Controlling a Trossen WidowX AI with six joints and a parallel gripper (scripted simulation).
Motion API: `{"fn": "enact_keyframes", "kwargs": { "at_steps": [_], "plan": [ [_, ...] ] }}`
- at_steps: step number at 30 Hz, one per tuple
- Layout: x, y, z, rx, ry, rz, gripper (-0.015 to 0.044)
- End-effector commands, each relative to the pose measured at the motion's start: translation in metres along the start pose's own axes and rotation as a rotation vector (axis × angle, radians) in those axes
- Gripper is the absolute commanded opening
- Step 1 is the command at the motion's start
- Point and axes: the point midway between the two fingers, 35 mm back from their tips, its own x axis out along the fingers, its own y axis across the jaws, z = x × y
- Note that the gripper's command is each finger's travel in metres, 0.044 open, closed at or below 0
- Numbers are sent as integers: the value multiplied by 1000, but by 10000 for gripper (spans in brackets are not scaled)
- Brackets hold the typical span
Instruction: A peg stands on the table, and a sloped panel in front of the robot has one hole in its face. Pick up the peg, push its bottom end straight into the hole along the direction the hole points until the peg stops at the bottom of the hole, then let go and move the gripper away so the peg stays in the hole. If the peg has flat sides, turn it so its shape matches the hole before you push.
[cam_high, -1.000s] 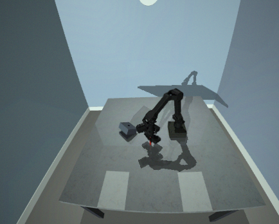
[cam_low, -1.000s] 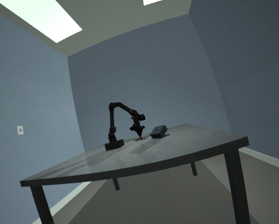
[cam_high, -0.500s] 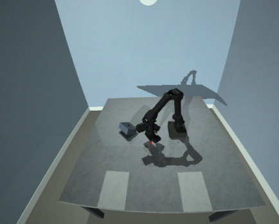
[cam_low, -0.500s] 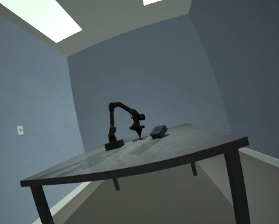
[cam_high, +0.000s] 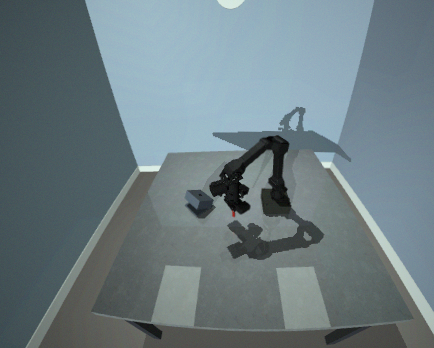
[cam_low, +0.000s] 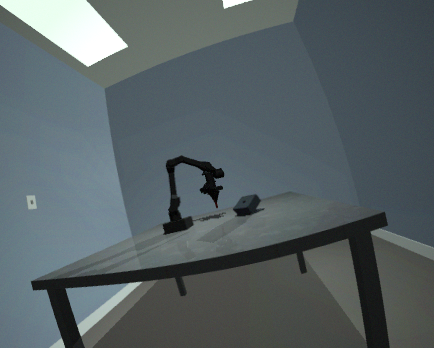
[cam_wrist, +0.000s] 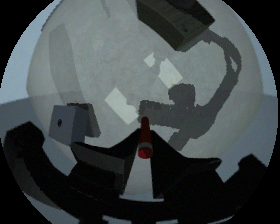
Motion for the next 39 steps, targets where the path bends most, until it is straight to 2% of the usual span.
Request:
{"fn": "enact_keyframes", "kwargs": {
  "at_steps": [1, 39],
  "plan": [
    [-14, 0, 1, -3, 13, -1, 0],
    [-24, 44, -12, 91, 90, -71, 0]
  ]
}}
